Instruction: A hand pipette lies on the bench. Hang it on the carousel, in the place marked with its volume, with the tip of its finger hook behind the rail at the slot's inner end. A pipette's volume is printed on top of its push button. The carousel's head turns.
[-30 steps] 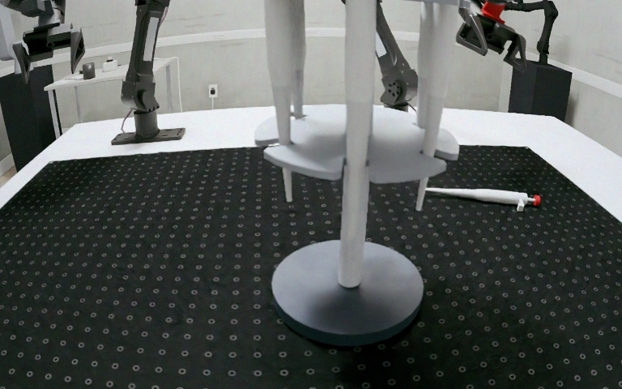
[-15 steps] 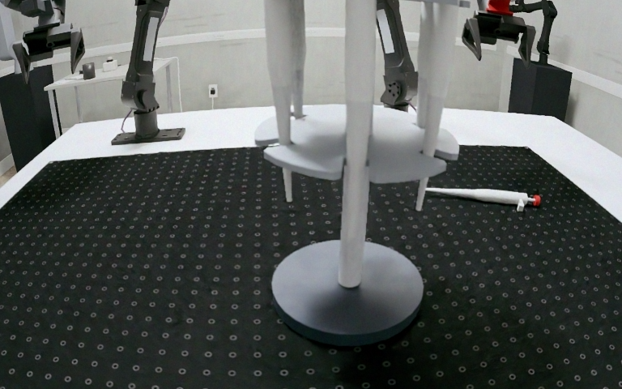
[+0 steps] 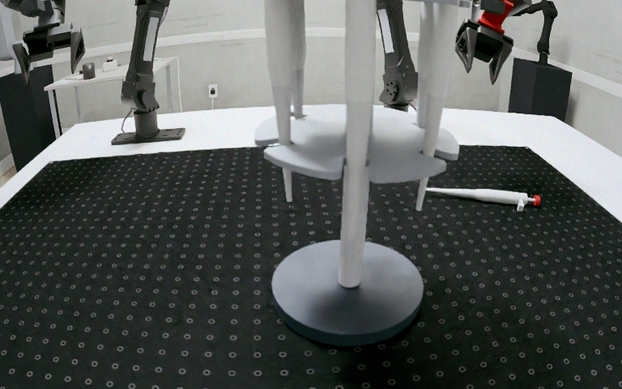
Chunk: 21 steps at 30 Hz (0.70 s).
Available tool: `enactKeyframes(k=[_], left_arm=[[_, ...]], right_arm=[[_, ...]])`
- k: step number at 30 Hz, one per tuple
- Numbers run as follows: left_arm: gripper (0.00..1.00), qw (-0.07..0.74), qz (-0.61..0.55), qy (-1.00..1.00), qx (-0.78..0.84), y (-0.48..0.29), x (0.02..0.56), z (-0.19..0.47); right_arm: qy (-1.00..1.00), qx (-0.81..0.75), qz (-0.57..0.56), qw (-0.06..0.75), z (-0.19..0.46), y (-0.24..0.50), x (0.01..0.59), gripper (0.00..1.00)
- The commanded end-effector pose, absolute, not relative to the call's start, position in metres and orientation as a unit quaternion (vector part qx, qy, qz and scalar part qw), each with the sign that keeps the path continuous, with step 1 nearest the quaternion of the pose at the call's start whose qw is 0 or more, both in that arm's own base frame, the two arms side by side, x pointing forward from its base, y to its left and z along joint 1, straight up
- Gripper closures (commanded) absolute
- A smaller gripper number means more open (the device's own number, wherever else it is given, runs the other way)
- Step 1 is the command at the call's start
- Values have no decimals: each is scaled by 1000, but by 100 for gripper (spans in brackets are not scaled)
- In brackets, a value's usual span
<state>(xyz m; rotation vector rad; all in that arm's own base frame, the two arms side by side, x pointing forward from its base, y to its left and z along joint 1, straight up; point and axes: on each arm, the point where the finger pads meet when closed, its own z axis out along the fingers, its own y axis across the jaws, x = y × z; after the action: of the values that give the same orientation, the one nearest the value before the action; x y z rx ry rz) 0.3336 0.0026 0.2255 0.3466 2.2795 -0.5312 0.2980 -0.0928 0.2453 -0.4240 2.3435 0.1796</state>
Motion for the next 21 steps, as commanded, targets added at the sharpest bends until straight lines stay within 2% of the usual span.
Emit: enactKeyframes(k=[1, 8, 18, 21], left_arm=[[51, 422, -227, 872, 97, -2, 340, 242], [51, 428, -225, 869, 101, -3, 342, 248], [51, 403, -344, 848, 2, -53, 372, 219], [51, 414, -381, 826, -25, -56, 369, 231]], right_arm=[[907, -168, 66, 380, 253, -96, 302, 0], [907, -168, 66, 380, 253, -96, 302, 0], [907, -168, 66, 380, 253, -96, 302, 0], [907, -168, 66, 380, 253, -96, 302, 0]])
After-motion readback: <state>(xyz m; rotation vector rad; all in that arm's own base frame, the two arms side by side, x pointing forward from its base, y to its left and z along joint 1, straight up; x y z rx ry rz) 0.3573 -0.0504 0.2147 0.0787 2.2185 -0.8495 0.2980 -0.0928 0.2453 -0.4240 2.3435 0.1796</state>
